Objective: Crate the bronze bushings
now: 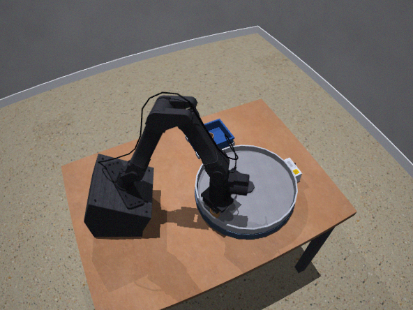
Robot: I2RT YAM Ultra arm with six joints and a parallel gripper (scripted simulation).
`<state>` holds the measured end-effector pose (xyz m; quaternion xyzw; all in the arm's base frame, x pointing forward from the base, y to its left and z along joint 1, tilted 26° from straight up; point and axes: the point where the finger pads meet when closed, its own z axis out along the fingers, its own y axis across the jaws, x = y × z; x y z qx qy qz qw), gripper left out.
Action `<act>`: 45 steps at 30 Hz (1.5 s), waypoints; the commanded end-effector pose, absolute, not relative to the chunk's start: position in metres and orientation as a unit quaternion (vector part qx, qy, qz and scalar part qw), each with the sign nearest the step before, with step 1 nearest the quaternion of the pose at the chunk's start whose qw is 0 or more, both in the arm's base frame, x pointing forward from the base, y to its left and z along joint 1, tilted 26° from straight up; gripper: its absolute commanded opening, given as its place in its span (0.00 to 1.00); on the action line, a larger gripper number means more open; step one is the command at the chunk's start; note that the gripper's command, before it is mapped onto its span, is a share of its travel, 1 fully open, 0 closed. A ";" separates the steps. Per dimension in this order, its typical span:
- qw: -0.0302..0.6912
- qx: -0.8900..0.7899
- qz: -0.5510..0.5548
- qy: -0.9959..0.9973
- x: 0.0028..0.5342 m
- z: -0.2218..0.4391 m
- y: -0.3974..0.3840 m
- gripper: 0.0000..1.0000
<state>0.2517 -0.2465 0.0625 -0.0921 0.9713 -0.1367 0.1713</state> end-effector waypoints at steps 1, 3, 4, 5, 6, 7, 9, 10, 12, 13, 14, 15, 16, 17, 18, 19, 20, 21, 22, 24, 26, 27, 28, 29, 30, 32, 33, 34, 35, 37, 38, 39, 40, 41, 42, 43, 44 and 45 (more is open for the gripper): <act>0.192 -0.096 -0.154 0.965 0.262 0.083 -0.253 0.15; 0.192 -0.096 -0.154 0.965 0.262 0.083 -0.253 0.15; 0.192 -0.096 -0.154 0.965 0.262 0.083 -0.253 0.15; 0.192 -0.096 -0.154 0.965 0.262 0.083 -0.253 0.15; 0.192 -0.096 -0.154 0.965 0.262 0.083 -0.253 0.15; 0.192 -0.096 -0.154 0.965 0.262 0.083 -0.253 0.15; 0.192 -0.096 -0.154 0.965 0.262 0.083 -0.253 0.15; 0.192 -0.096 -0.154 0.965 0.262 0.083 -0.253 0.15; 0.192 -0.096 -0.154 0.965 0.262 0.083 -0.253 0.15; 0.192 -0.096 -0.154 0.965 0.262 0.083 -0.253 0.15; 0.192 -0.096 -0.154 0.965 0.262 0.083 -0.253 0.15; 0.192 -0.096 -0.154 0.965 0.262 0.083 -0.253 0.15; 0.192 -0.096 -0.154 0.965 0.262 0.083 -0.253 0.15; 0.192 -0.096 -0.154 0.965 0.262 0.083 -0.253 0.15; 0.192 -0.096 -0.154 0.965 0.262 0.083 -0.253 0.15; 0.192 -0.096 -0.154 0.965 0.262 0.083 -0.253 0.15; 0.192 -0.096 -0.154 0.965 0.262 0.083 -0.253 0.15; 0.192 -0.096 -0.154 0.965 0.262 0.083 -0.253 0.15; 0.192 -0.096 -0.154 0.965 0.262 0.083 -0.253 0.15; 0.192 -0.096 -0.154 0.965 0.262 0.083 -0.253 0.15; 0.192 -0.096 -0.154 0.965 0.262 0.083 -0.253 0.15; 0.192 -0.096 -0.154 0.965 0.262 0.083 -0.253 0.15; 0.192 -0.096 -0.154 0.965 0.262 0.083 -0.253 0.15; 0.192 -0.096 -0.154 0.965 0.262 0.083 -0.253 0.15; 0.191 -0.096 -0.153 0.965 0.262 0.083 -0.252 0.15; 0.187 -0.096 -0.147 0.967 0.262 0.080 -0.252 0.15; 0.184 -0.096 -0.143 0.968 0.263 0.077 -0.251 0.15; 0.180 -0.096 -0.139 0.969 0.263 0.074 -0.251 0.15; 0.180 -0.095 -0.139 0.969 0.264 0.074 -0.252 0.15; 0.184 -0.094 -0.144 0.968 0.264 0.079 -0.253 0.15; 0.184 -0.094 -0.144 0.968 0.264 0.079 -0.253 0.15; 0.190 -0.090 -0.154 0.965 0.263 0.088 -0.256 0.15; 0.190 -0.090 -0.154 0.965 0.263 0.088 -0.256 0.15; 0.190 -0.090 -0.154 0.965 0.263 0.088 -0.256 0.15; 0.190 -0.090 -0.154 0.965 0.263 0.088 -0.256 0.15; 0.190 -0.090 -0.154 0.965 0.263 0.088 -0.256 0.15; 0.190 -0.090 -0.154 0.965 0.263 0.088 -0.256 0.15; 0.190 -0.090 -0.154 0.965 0.263 0.088 -0.256 0.15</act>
